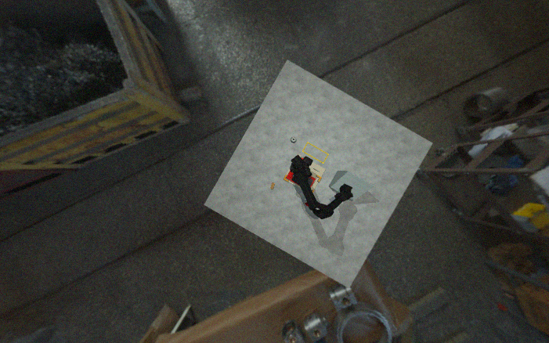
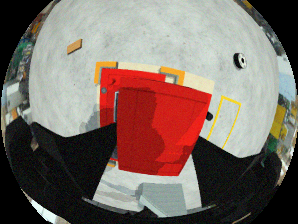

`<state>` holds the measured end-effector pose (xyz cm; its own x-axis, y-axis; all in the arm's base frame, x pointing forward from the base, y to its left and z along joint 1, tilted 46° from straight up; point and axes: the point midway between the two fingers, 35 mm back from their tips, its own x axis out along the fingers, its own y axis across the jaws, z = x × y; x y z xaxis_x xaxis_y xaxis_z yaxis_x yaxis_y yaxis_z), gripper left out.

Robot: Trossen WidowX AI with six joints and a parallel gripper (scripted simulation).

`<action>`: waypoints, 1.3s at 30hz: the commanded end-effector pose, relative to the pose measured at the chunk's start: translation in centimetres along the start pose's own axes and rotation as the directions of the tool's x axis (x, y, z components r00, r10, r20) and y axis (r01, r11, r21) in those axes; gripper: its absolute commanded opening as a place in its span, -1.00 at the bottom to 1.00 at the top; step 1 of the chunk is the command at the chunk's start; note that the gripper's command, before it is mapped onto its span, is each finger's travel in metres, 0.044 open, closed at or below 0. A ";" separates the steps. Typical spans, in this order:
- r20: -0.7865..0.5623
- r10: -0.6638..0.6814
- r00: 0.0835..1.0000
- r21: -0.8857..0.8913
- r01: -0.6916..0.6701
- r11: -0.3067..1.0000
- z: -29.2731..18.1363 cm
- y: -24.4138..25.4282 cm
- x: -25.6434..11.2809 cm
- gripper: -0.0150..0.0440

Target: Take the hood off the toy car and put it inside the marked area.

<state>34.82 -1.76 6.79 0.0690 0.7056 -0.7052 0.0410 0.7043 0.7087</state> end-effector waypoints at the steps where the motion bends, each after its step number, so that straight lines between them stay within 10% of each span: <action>1: 0.010 -0.014 1.000 -0.001 0.014 1.000 0.1 -3.4 -0.5 -0.49; 22: 0.007 -0.004 1.000 -0.009 0.004 1.000 -4.4 -18.2 -0.6 -0.49; 39: 0.007 -0.002 1.000 -0.010 0.003 1.000 -4.5 -18.6 0.3 -0.49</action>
<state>29.57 -14.58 -6.42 0.0772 0.7028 -0.7072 0.0303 0.7073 0.7063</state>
